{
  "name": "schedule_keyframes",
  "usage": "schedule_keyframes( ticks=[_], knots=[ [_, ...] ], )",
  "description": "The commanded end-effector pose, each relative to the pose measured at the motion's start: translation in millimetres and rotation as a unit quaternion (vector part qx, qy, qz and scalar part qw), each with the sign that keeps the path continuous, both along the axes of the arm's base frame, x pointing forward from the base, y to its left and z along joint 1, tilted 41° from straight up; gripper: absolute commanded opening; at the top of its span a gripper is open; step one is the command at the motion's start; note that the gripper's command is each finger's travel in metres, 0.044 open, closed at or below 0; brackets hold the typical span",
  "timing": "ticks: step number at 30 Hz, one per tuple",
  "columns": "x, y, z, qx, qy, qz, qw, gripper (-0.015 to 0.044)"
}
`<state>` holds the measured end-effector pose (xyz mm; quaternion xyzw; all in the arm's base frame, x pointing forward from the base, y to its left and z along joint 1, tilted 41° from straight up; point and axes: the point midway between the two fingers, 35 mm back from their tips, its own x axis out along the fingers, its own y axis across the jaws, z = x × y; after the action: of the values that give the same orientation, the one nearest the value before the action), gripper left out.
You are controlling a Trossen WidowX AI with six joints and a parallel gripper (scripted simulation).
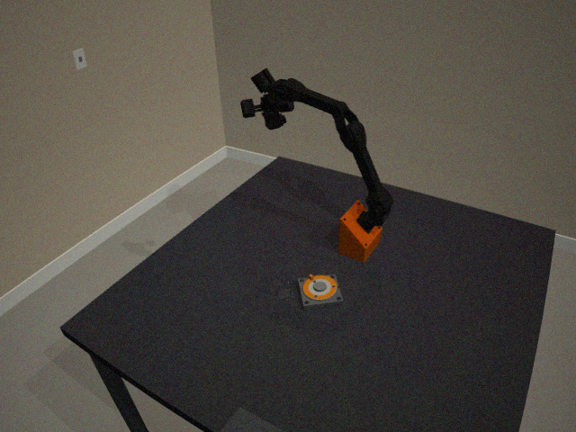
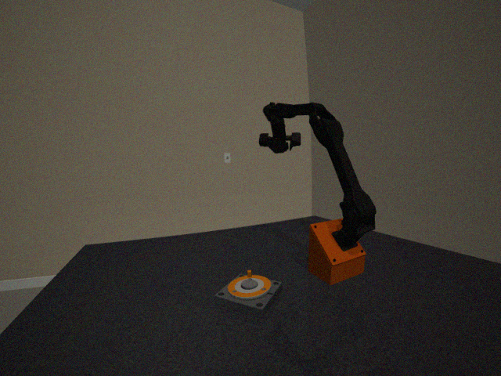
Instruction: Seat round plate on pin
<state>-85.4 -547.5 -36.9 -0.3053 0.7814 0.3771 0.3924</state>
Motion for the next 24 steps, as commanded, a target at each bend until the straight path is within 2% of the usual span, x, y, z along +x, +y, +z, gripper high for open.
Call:
schedule_keyframes(
  ticks=[1, 4, 10, 15, 18, 21, 24],
  knots=[
    [5.6, 0.7, -0.7, -0.002, -0.006, -0.002, 1.000, 0.0374],
    [80.3, 17.2, -9.4, -0.016, -0.084, -0.032, 0.996, 0.0295],
    [160.9, 52.1, -16.4, -0.007, -0.166, -0.081, 0.983, 0.0138],
    [265.3, 136.3, -20.0, 0.048, -0.254, -0.185, 0.948, 0.0006],
    [292.9, 169.9, -19.2, 0.073, -0.269, -0.224, 0.934, 0.0000],
    [335.5, 240.9, -14.7, 0.127, -0.276, -0.307, 0.902, 0.0000],
    [360.1, 306.1, -7.9, 0.174, -0.256, -0.382, 0.871, 0.0000]
  ],
)
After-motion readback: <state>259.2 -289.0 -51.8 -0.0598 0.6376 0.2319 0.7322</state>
